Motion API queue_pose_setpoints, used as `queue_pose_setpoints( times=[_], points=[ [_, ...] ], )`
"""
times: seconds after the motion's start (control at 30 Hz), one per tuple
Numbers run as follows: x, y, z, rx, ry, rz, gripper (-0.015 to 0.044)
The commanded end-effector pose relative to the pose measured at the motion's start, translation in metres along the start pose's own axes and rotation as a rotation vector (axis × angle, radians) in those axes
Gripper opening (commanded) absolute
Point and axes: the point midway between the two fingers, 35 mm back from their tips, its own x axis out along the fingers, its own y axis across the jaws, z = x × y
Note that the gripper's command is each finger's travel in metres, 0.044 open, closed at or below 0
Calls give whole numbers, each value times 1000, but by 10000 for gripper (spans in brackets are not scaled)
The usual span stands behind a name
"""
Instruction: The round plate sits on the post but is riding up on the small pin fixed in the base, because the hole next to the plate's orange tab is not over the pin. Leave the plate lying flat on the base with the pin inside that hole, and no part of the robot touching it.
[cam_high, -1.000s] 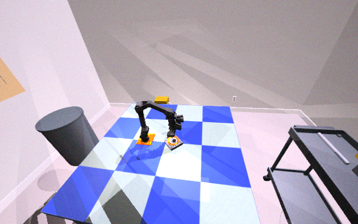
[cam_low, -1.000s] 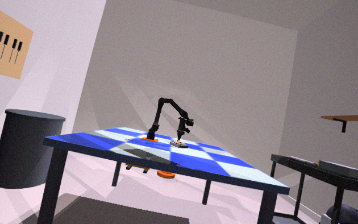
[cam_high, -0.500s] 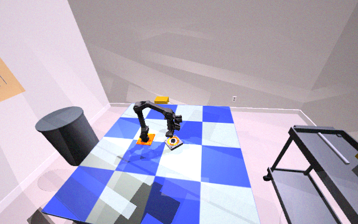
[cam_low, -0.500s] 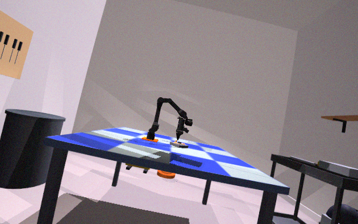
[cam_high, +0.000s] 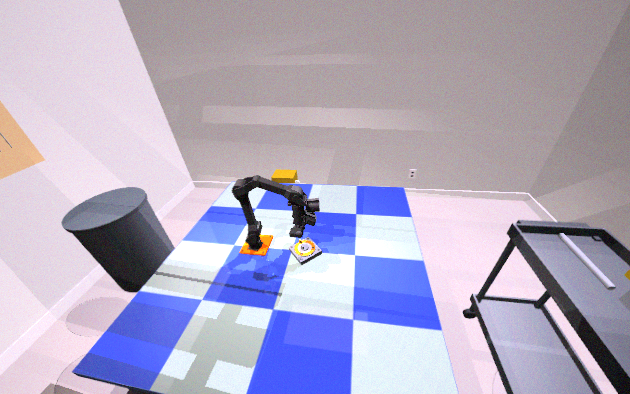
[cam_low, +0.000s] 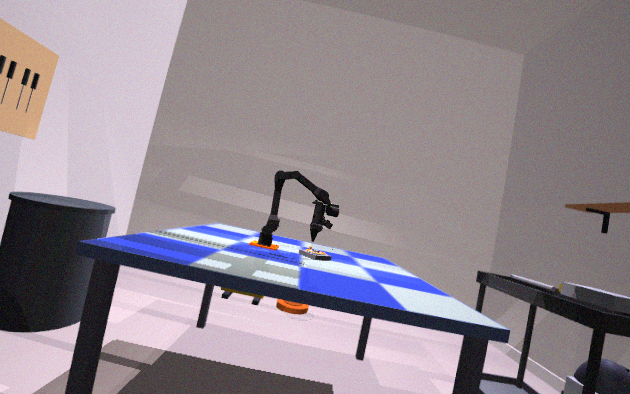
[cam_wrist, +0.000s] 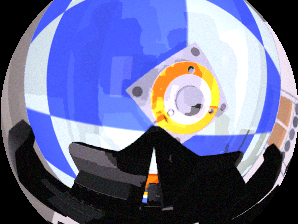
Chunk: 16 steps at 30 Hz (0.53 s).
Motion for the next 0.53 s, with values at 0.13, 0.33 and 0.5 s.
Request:
queue_pose_setpoints(
  times=[0.13,0.33,0.5],
  points=[
    [-6,0,0,0,-6,1,0],
    [-6,0,0,0,-6,1,0],
    [-6,0,0,0,-6,1,0]
  ],
)
